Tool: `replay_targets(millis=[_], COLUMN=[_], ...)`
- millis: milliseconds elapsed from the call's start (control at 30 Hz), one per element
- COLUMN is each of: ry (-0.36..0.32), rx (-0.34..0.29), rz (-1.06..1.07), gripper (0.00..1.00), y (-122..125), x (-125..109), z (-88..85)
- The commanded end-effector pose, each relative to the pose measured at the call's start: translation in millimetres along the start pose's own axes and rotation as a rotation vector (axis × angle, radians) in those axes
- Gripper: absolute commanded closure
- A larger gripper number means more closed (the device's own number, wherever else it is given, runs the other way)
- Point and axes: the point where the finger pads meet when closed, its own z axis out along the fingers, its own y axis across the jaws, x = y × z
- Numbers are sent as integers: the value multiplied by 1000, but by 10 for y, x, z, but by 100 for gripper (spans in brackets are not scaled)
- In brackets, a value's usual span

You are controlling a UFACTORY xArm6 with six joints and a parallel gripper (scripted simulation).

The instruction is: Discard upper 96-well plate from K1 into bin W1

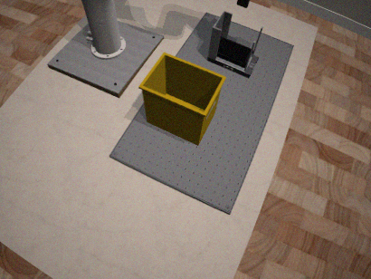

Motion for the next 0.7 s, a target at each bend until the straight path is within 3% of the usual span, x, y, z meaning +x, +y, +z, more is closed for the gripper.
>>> replay_targets(millis=[0,100,667], ry=[28,28,28], rx=[-60,-60,-60], rz=[17,17,17], gripper=[0,0,0], y=[146,282,282], x=[17,25,25], z=[-40,-61,-61])
